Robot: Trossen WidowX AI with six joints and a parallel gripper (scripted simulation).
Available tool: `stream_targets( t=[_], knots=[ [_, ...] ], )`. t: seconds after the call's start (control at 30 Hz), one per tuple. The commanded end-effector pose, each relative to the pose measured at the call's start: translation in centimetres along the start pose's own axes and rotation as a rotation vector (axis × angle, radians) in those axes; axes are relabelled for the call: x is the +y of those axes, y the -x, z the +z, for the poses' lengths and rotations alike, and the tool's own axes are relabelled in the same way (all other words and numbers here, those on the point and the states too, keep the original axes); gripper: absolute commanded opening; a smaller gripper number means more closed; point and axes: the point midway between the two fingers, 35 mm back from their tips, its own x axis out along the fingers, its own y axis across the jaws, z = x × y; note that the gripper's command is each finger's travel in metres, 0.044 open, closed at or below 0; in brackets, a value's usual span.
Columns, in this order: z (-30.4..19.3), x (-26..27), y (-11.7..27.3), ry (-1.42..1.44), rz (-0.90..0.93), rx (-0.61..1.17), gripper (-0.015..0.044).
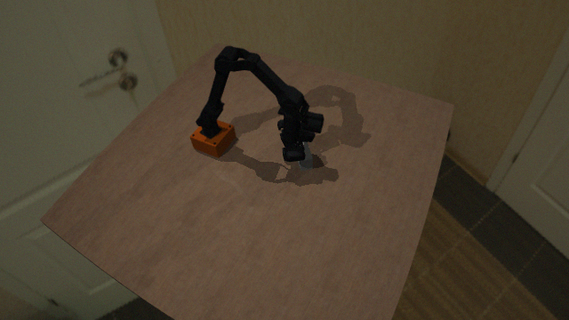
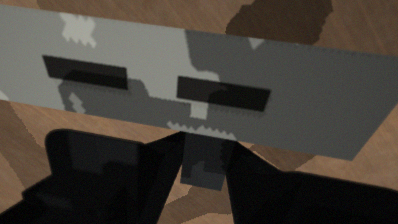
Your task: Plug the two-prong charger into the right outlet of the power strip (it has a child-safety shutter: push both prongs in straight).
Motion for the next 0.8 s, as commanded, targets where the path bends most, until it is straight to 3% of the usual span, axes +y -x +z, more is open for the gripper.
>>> stream_targets(
  t=[0.0, 0.77],
  knots=[
    [0.69, -0.05, 0.00, 0.003, -0.005, -0.030, 0.0000],
    [0.65, -0.04, 0.21, 0.003, -0.005, -0.030, 0.0000]
  ],
)
